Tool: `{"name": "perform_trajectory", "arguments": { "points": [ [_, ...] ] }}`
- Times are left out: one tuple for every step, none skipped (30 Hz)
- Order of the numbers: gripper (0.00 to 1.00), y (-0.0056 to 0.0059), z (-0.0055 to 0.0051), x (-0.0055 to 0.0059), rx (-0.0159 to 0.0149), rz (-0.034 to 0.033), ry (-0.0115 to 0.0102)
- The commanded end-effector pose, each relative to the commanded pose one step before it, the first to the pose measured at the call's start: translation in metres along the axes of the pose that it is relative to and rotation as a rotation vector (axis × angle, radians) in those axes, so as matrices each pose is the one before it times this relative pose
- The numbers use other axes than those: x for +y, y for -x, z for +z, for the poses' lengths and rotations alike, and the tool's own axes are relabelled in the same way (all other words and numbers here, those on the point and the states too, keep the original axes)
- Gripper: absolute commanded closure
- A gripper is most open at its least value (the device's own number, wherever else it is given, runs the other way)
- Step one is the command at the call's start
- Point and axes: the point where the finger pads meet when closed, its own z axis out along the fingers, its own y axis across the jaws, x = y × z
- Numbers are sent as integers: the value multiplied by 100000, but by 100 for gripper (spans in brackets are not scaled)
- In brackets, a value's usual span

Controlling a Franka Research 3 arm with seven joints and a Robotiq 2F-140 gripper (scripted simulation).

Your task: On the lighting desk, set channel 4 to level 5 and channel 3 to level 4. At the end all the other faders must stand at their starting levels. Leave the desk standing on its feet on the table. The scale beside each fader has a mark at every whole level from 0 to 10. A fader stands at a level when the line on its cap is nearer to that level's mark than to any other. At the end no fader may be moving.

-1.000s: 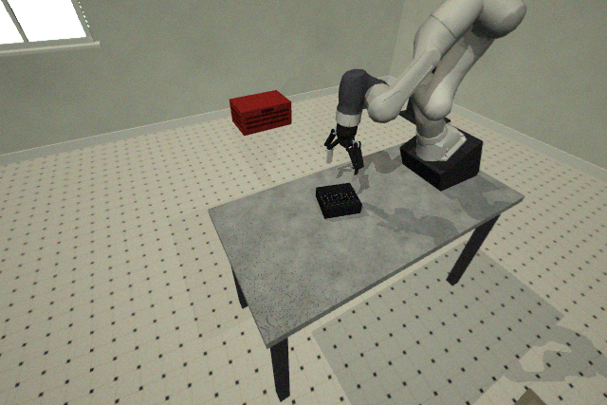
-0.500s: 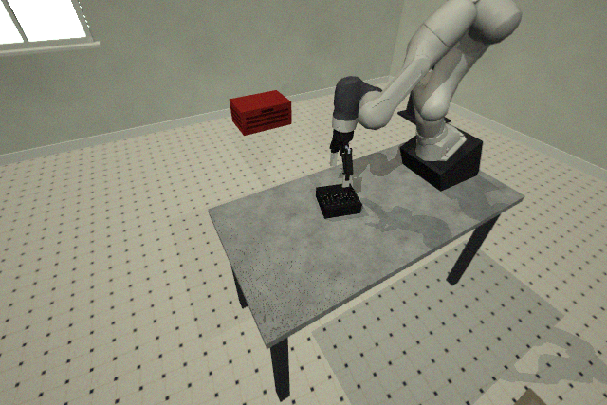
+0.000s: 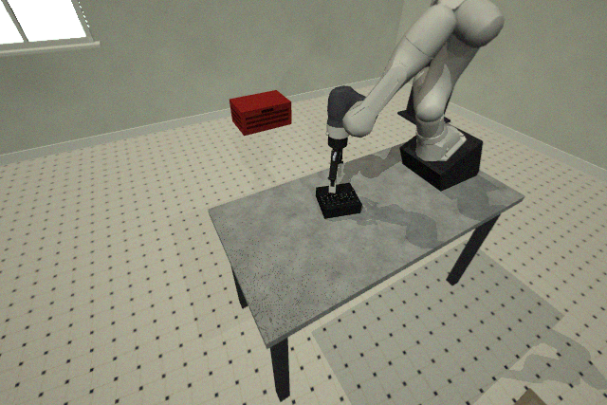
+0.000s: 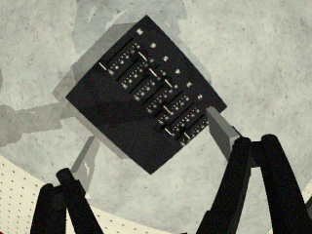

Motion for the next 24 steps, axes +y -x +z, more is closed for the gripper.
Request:
{"name": "perform_trajectory", "arguments": {
  "points": [
    [100,244,-64,229,-2195,27808,-1142],
    [100,0,0,0,-270,3181,244],
    [100,0,0,0,-282,3140,217],
    [100,0,0,0,-286,3100,188],
    [100,0,0,0,-288,3060,161],
    [100,0,0,0,-288,3022,134],
    [100,0,0,0,-290,2984,109],
    [100,0,0,0,-298,2946,87],
    [100,0,0,0,-309,2908,66],
    [100,0,0,0,-319,2870,46],
    [100,0,0,0,-328,2830,27],
    [100,0,0,0,0,0,0],
    [100,0,0,0,0,0,0],
    [100,0,0,0,-729,7329,11],
    [100,0,0,0,-285,2751,-61],
    [100,0,0,0,-318,2678,-95],
    [100,0,0,0,-306,2611,-111],
    [100,0,0,0,-296,2560,-130],
    [100,0,0,0,-287,2520,-153],
    [100,0,0,0,-278,2490,-184],
    [100,0,0,0,-269,2469,-220],
    [100,0,0,0,-258,2453,-256],
    [100,0,0,0,-247,2438,-290],
    [100,0,0,0,-234,2419,-317]
  ]
}}
